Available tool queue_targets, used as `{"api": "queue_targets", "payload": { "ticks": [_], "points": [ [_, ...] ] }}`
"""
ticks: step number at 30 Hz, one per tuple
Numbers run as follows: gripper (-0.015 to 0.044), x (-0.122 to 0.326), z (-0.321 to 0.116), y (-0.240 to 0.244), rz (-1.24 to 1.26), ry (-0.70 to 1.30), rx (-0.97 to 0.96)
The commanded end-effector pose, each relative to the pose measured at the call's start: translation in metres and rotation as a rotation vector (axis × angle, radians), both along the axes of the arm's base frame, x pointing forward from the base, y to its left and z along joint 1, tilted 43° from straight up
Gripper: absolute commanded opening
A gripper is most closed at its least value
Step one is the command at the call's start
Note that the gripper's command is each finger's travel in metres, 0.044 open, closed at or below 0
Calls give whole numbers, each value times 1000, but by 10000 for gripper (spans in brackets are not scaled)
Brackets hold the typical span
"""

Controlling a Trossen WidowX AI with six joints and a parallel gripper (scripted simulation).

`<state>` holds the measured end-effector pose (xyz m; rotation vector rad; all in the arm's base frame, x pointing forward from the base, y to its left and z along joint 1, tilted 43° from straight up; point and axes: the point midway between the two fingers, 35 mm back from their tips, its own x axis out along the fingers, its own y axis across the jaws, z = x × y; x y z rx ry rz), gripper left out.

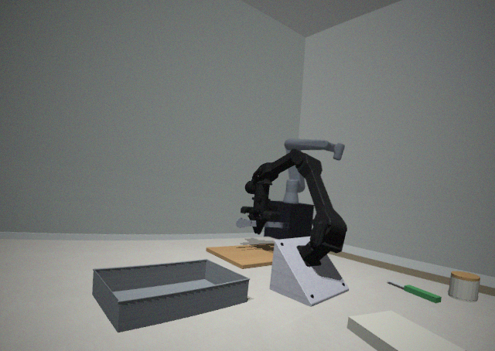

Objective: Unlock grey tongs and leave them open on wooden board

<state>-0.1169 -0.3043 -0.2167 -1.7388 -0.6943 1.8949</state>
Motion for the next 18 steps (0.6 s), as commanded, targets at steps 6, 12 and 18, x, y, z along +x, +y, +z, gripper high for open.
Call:
{"api": "queue_targets", "payload": {
  "ticks": [6, 12, 18],
  "points": [
    [-150, -1, -10, 12, 7, 2, 5],
    [-150, -2, -17, 19, 7, 2, 5],
    [-150, -2, -23, 27, 7, 2, 6]
  ]
}}
